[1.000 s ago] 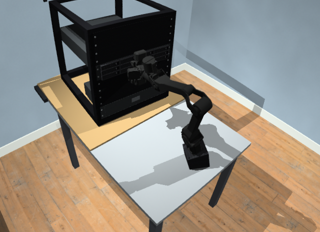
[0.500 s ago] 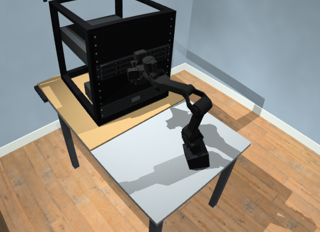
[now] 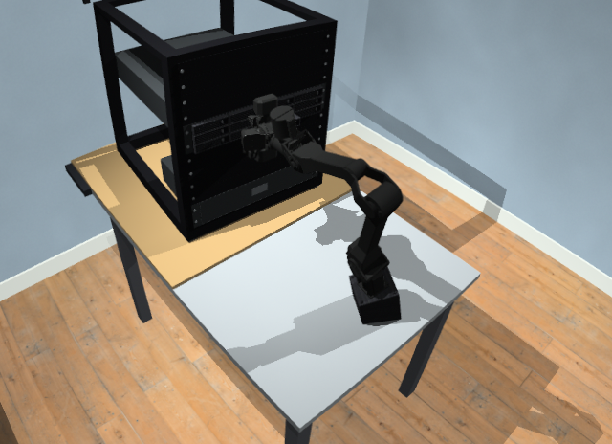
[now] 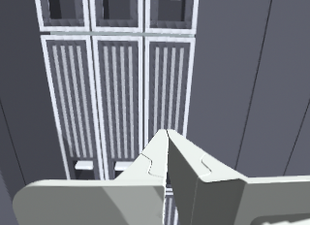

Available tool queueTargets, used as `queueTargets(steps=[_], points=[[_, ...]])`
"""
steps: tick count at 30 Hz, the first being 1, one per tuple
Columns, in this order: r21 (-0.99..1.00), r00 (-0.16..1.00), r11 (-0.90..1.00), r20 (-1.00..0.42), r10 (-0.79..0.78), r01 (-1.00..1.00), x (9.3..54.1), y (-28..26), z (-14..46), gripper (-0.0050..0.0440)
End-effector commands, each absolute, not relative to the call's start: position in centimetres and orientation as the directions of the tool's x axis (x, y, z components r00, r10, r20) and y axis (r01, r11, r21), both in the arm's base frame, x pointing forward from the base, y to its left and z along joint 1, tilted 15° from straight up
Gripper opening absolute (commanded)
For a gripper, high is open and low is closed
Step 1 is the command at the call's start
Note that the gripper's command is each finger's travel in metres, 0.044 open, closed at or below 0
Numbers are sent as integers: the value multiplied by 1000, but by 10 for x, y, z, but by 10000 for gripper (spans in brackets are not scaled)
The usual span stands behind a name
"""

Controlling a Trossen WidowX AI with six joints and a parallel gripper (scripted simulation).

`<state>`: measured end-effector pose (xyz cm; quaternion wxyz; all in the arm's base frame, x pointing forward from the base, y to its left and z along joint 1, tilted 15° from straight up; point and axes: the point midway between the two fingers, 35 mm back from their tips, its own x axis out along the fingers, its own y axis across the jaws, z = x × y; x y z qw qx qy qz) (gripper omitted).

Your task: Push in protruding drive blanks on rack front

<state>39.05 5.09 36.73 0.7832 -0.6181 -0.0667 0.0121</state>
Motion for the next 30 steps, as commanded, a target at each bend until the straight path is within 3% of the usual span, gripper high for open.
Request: queueTargets(steps=[1,30], points=[[-966,988,241,118,101,90,390,50,380,-50],[-966,988,241,118,101,90,393,50,380,-50]])
